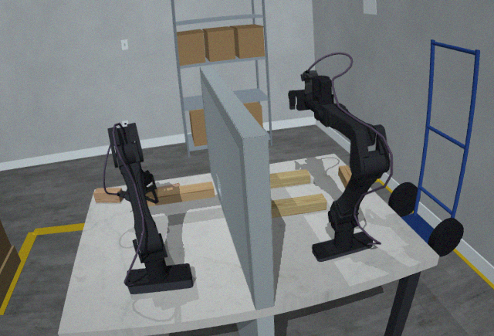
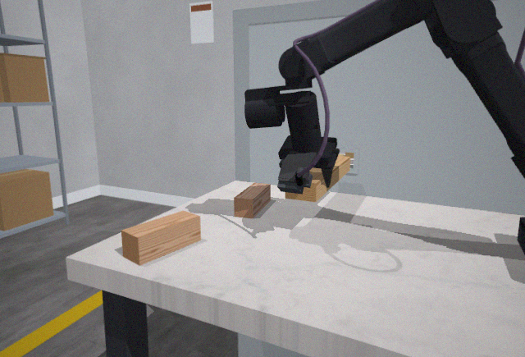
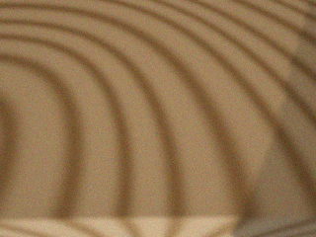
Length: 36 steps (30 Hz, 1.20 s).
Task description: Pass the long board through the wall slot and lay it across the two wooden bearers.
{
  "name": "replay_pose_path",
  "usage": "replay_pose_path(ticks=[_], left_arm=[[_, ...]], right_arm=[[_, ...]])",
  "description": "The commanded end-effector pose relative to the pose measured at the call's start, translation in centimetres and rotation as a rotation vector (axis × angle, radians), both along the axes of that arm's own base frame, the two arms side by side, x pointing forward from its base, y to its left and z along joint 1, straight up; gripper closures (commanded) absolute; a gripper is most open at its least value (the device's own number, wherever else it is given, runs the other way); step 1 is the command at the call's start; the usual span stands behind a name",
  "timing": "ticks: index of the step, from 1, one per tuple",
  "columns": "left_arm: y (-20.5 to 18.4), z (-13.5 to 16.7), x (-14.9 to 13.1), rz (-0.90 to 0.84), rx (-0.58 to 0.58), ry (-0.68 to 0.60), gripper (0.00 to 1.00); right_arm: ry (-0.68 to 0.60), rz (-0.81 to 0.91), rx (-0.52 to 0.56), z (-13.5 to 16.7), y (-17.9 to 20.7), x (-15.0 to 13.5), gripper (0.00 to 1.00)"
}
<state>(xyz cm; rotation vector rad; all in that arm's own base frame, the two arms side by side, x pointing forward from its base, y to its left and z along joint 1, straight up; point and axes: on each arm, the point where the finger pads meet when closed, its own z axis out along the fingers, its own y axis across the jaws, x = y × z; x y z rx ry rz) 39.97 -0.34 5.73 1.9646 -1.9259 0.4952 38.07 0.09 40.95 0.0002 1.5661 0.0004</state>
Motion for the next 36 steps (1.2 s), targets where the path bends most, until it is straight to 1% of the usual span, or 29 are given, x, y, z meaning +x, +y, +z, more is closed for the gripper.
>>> replay_pose_path(ticks=[1, 2, 3, 4, 5, 6, 9, 10, 11, 12, 14, 15, 16, 18, 21, 22, 23, 24, 26, 27, 28, 30, 31, 32, 33, 34, 36], left_arm=[[-2.0, 3.8, 1.3, 0.008, -0.07, -0.114, 1.0], [-2.0, 3.9, 1.4, 0.008, -0.069, -0.118, 1.0], [-2.2, 3.3, 0.8, 0.01, -0.074, -0.095, 1.0], [-2.1, 3.8, 1.5, 0.01, -0.07, -0.115, 1.0], [-2.2, 3.9, 1.3, 0.01, -0.073, -0.102, 1.0], [-2.2, 4.9, 1.2, 0.008, -0.072, -0.102, 1.0], [-1.9, 4.8, 1.2, 0.013, -0.072, -0.102, 1.0], [-2.0, 4.2, 1.0, 0.016, -0.075, -0.082, 1.0], [-2.4, 4.8, 1.3, 0.006, -0.073, -0.1, 1.0], [-2.2, 5.0, 2.4, 0.007, -0.062, -0.158, 1.0], [-2.4, 4.7, 2.2, 0.009, -0.064, -0.148, 1.0], [-2.6, 3.5, 1.2, 0.011, -0.071, -0.105, 1.0], [-2.7, 3.4, 0.8, 0.012, -0.073, -0.09, 1.0], [-2.9, 3.7, 0.9, 0.012, -0.073, -0.093, 1.0], [-3.0, 4.7, 2.1, 0.007, -0.065, -0.146, 1.0], [-3.1, 4.5, 1.7, 0.008, -0.066, -0.138, 1.0], [-3.3, 3.6, 0.8, 0.01, -0.073, -0.092, 1.0], [-3.3, 4.0, 0.8, 0.006, -0.074, -0.088, 1.0], [-3.3, 4.0, 0.8, 0.006, -0.074, -0.088, 1.0], [-3.3, 3.6, 1.2, 0.008, -0.07, -0.109, 1.0], [-3.5, 3.5, 0.7, 0.008, -0.072, -0.098, 1.0], [-3.5, 4.1, 1.0, 0.01, -0.072, -0.099, 1.0], [-3.5, 5.1, 1.1, 0.009, -0.07, -0.11, 1.0], [-3.5, 5.1, 1.4, 0.008, -0.069, -0.119, 1.0], [-3.5, 4.9, 1.6, 0.007, -0.069, -0.123, 1.0], [-3.5, 5.1, 2.3, 0.008, -0.063, -0.158, 1.0], [-3.7, 4.1, 1.5, 0.011, -0.068, -0.124, 1.0]], right_arm=[[-0.064, -0.023, -0.012, 2.8, -0.6, -1.0, 0.0], [-0.064, -0.023, -0.012, 2.8, -0.6, -1.0, 0.0], [-0.064, -0.023, -0.012, 2.8, -0.6, -1.0, 0.0], [-0.064, -0.023, -0.012, 2.8, -0.6, -1.0, 0.0], [-0.064, -0.023, -0.012, 2.8, -0.6, -1.0, 0.0], [-0.064, -0.023, -0.012, 2.8, -0.6, -1.0, 0.0], [-0.064, -0.023, -0.012, 2.8, -0.6, -1.0, 0.0], [-0.064, -0.023, -0.012, 2.8, -0.6, -1.0, 0.0], [-0.064, -0.023, -0.012, 2.8, -0.6, -1.0, 0.0], [-0.064, -0.023, -0.012, 2.8, -0.6, -1.0, 0.0], [-0.064, -0.023, -0.012, 2.8, -0.6, -1.0, 0.0], [-0.064, -0.023, -0.012, 2.8, -0.6, -1.0, 0.0], [-0.064, -0.023, -0.012, 2.8, -0.6, -1.0, 0.0], [-0.064, -0.023, -0.012, 2.8, -0.6, -1.0, 0.0], [-0.064, -0.023, -0.012, 2.8, -0.6, -1.0, 0.0], [-0.064, -0.023, -0.012, 2.8, -0.6, -1.0, 0.0], [-0.064, -0.023, -0.012, 2.8, -0.6, -1.0, 0.0], [-0.064, -0.023, -0.012, 2.8, -0.6, -1.0, 0.0], [-0.064, -0.023, -0.012, 2.8, -0.6, -1.0, 0.0], [-0.064, -0.023, -0.012, 2.8, -0.6, -1.0, 0.0], [-0.064, -0.023, -0.012, 2.8, -0.6, -1.0, 0.0], [-0.064, -0.023, -0.012, 2.8, -0.6, -1.0, 0.0], [-0.064, -0.023, -0.012, 2.8, -0.6, -1.0, 0.0], [-0.064, -0.023, -0.012, 2.8, -0.6, -1.0, 0.0], [-0.064, -0.023, -0.012, 2.8, -0.6, -1.0, 0.0], [-0.064, -0.023, -0.012, 2.8, -0.6, -1.0, 0.0], [-0.064, -0.023, -0.012, 2.8, -0.6, -1.0, 0.0]])
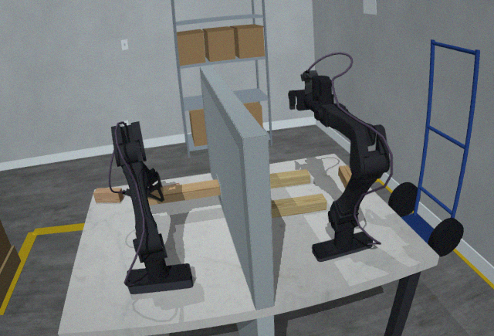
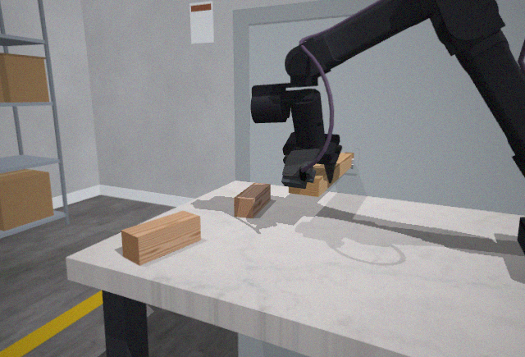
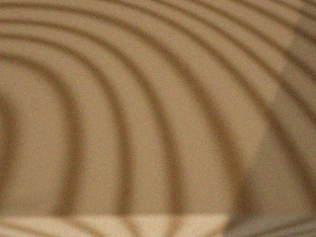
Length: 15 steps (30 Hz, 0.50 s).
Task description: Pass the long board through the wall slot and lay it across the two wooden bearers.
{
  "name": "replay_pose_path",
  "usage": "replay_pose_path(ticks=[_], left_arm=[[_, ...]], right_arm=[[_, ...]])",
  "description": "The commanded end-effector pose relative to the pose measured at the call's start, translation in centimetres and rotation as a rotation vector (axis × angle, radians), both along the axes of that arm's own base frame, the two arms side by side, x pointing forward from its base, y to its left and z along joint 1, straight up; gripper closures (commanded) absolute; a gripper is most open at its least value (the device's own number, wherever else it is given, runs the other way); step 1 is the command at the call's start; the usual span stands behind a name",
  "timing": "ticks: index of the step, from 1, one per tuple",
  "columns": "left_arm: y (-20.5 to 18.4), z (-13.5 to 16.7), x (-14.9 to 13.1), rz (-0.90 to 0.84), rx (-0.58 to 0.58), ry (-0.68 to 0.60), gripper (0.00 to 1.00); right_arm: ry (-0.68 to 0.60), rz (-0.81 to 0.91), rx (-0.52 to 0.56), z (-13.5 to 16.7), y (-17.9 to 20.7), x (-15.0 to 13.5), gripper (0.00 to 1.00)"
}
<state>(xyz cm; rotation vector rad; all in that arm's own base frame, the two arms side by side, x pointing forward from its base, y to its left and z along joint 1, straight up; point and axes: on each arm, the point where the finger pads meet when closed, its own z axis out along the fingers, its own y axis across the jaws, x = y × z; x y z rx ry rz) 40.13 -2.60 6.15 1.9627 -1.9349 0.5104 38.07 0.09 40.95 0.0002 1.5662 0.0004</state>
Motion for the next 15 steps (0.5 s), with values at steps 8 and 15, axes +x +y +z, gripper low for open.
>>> replay_pose_path(ticks=[8, 15], left_arm=[[-2.0, 2.8, 0.8, 0.015, -0.069, -0.084, 1.0], [-2.5, 4.3, 1.5, 0.008, -0.066, -0.112, 1.0]], right_arm=[[-0.064, -0.023, -0.012, 2.8, -0.6, -1.0, 0.0], [-0.064, -0.023, -0.012, 2.8, -0.6, -1.0, 0.0]])
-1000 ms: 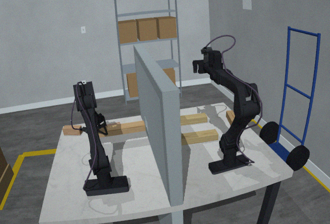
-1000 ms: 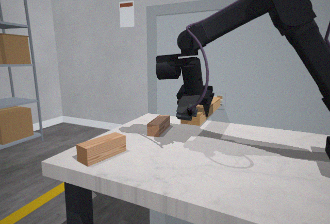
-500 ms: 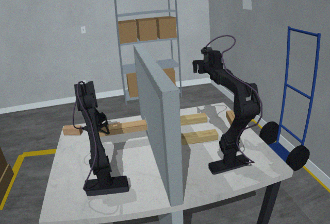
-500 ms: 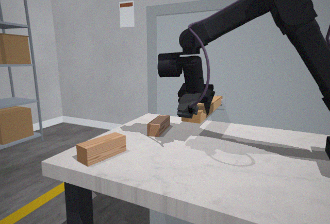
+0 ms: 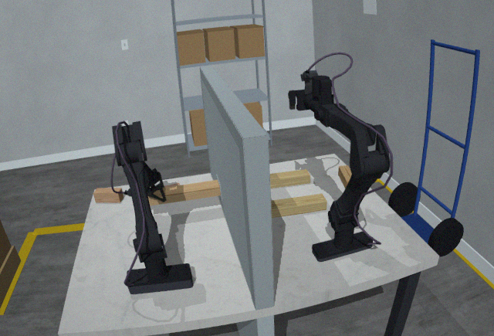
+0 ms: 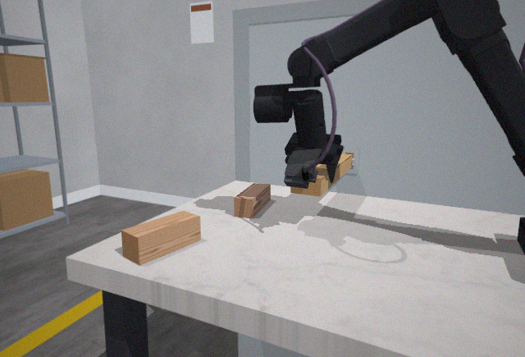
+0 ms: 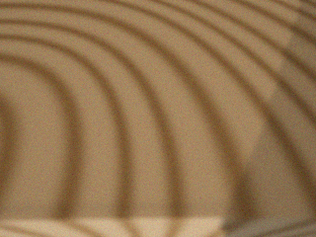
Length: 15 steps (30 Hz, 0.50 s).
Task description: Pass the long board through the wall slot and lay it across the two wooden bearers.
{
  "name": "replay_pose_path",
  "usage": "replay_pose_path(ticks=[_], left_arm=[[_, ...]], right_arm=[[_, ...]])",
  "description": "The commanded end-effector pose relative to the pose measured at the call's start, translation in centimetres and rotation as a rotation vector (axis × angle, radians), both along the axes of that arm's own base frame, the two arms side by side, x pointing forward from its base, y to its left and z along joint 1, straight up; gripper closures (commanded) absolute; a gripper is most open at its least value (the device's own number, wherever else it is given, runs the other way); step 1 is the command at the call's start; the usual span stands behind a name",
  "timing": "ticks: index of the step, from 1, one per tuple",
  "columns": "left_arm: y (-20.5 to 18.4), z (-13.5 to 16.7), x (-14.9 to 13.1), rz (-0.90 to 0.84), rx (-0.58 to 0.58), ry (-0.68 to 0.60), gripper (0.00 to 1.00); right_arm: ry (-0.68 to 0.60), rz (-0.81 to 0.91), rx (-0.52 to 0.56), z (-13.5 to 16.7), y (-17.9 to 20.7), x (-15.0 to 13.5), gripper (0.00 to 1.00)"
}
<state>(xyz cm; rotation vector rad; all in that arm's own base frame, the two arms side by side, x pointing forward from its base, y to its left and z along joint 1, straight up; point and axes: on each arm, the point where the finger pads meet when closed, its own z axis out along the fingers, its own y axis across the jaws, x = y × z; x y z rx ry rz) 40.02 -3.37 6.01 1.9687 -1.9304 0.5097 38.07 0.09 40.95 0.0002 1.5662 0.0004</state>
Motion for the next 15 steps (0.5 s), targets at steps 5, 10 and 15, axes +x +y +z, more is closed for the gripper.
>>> replay_pose_path(ticks=[5, 10, 15], left_arm=[[-1.95, 4.7, 2.25, 0.001, -0.064, -0.146, 1.0], [-1.59, 4.04, 1.94, 0.012, -0.065, -0.121, 1.0], [-2.32, 4.41, 2.08, 0.005, -0.065, -0.135, 1.0]], right_arm=[[-0.064, -0.023, -0.012, 2.79, -0.6, -0.95, 0.0], [-0.064, -0.023, -0.012, 2.79, -0.6, -0.95, 0.0], [-0.064, -0.023, -0.012, 2.79, -0.6, -0.95, 0.0]])
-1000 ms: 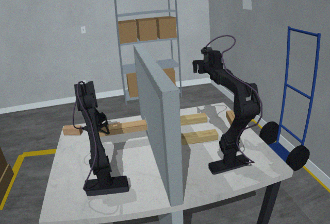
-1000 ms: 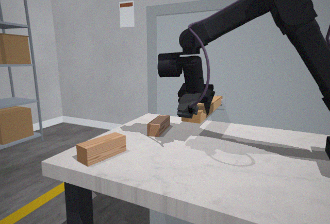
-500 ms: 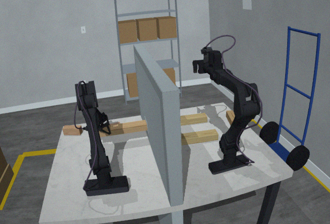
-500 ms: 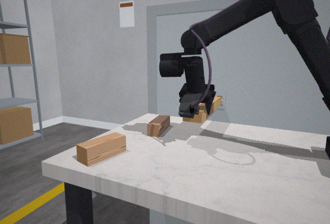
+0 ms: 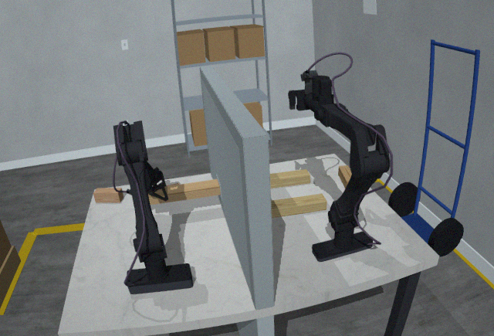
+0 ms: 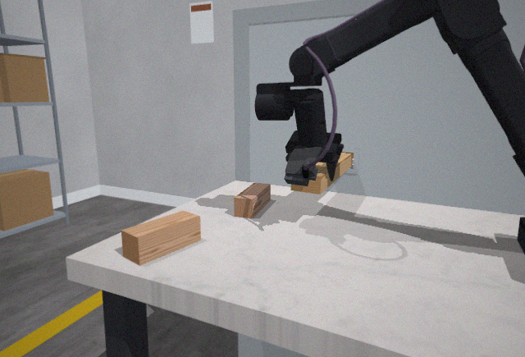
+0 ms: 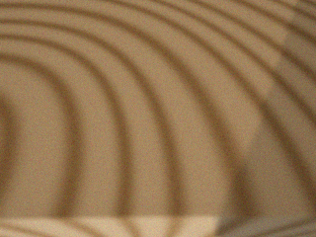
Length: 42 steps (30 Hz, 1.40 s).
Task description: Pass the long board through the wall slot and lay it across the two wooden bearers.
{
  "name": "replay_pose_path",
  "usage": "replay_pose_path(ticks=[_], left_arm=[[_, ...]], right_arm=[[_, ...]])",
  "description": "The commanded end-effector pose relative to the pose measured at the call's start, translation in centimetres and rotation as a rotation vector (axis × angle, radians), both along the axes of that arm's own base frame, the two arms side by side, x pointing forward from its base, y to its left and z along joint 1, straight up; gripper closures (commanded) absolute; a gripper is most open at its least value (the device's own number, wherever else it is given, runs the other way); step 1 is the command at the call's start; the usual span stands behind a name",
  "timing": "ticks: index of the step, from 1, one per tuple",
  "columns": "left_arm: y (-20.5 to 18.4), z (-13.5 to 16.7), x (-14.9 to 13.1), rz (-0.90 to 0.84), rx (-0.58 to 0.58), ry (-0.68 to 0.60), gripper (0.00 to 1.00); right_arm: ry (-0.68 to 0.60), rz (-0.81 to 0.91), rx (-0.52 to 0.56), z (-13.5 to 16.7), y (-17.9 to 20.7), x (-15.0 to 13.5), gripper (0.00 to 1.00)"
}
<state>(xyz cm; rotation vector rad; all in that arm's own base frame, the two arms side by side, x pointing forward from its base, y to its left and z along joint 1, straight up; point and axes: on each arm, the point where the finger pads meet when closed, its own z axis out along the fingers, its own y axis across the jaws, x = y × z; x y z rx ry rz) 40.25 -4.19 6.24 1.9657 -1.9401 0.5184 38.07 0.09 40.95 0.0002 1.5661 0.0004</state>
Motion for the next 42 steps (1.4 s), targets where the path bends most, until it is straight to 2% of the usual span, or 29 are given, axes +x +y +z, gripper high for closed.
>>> replay_pose_path(ticks=[1, 2, 8, 12, 14, 18, 21, 28, 29, 31, 33, 34, 38, 42], left_arm=[[-1.7, 3.7, 1.4, 0.008, -0.067, -0.106, 1.0], [-1.8, 2.7, 0.5, 0.01, -0.07, -0.075, 1.0], [-2.2, 4.5, 2.0, 0.004, -0.065, -0.133, 1.0], [-2.4, 3.7, 1.2, 0.006, -0.069, -0.089, 1.0], [-2.4, 4.5, 2.0, 0.006, -0.066, -0.133, 1.0], [-2.6, 4.4, 1.3, 0.005, -0.069, -0.098, 1.0], [-2.8, 4.6, 2.2, 0.006, -0.067, -0.136, 1.0], [-3.0, 4.6, 2.2, 0.003, -0.067, -0.136, 1.0], [-3.2, 3.9, 1.8, 0.007, -0.069, -0.106, 1.0], [-3.5, 4.7, 2.2, 0.006, -0.068, -0.137, 1.0], [-3.7, 4.3, 1.9, 0.008, -0.069, -0.125, 1.0], [-3.8, 2.5, 0.4, 0.01, -0.071, -0.064, 1.0], [-4.0, 4.6, 1.9, 0.004, -0.069, -0.133, 1.0], [-4.2, 4.2, 1.9, 0.005, -0.07, -0.122, 1.0]], right_arm=[[-0.064, -0.023, -0.012, 2.8, -0.6, -1.0, 0.0], [-0.064, -0.023, -0.012, 2.8, -0.6, -1.0, 0.0], [-0.064, -0.023, -0.012, 2.8, -0.6, -1.0, 0.0], [-0.064, -0.023, -0.012, 2.8, -0.6, -1.0, 0.0], [-0.064, -0.023, -0.012, 2.8, -0.6, -1.0, 0.0], [-0.064, -0.023, -0.012, 2.8, -0.6, -1.0, 0.0], [-0.064, -0.023, -0.012, 2.8, -0.6, -1.0, 0.0], [-0.064, -0.023, -0.012, 2.8, -0.6, -1.0, 0.0], [-0.064, -0.023, -0.012, 2.8, -0.6, -1.0, 0.0], [-0.064, -0.023, -0.012, 2.8, -0.6, -1.0, 0.0], [-0.064, -0.023, -0.012, 2.8, -0.6, -1.0, 0.0], [-0.064, -0.023, -0.012, 2.8, -0.6, -1.0, 0.0], [-0.064, -0.023, -0.012, 2.8, -0.6, -1.0, 0.0], [-0.064, -0.023, -0.012, 2.8, -0.6, -1.0, 0.0]])
